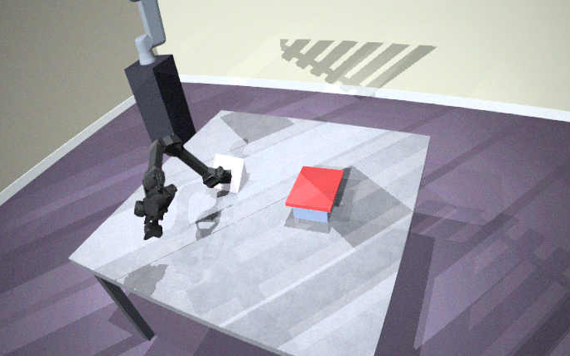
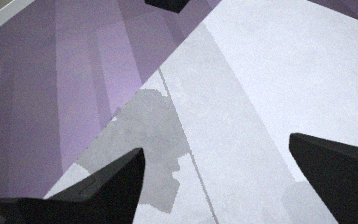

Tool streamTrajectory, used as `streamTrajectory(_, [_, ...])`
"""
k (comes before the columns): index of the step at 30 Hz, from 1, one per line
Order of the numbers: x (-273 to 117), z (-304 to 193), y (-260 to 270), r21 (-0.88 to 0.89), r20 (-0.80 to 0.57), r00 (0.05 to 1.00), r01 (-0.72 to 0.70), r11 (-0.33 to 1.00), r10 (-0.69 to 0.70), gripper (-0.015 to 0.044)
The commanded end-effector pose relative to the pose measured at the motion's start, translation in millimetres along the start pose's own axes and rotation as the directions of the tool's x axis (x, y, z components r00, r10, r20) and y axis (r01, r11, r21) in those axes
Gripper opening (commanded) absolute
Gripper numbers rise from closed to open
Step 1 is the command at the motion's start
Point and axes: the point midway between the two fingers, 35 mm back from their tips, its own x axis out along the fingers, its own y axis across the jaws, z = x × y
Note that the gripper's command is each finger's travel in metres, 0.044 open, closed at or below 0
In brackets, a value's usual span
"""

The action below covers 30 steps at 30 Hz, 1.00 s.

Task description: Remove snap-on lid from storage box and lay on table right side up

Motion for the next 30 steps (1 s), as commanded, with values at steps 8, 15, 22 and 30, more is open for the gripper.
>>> streamTrajectory(8, [-24, 21, -1, -0.011, -0.005, 1.0, -0.005, 1.0, 0.004, 0.0235])
streamTrajectory(15, [-27, 23, -4, -0.014, -0.002, 1.0, -0.026, 1.0, 0.026, 0.0235])
streamTrajectory(22, [-41, -31, 25, -0.064, -0.161, 0.977, -0.15, 0.987, 0.138, 0.0235])
streamTrajectory(30, [-88, -112, 60, -0.079, -0.367, 0.881, -0.349, 0.934, 0.298, 0.0235])
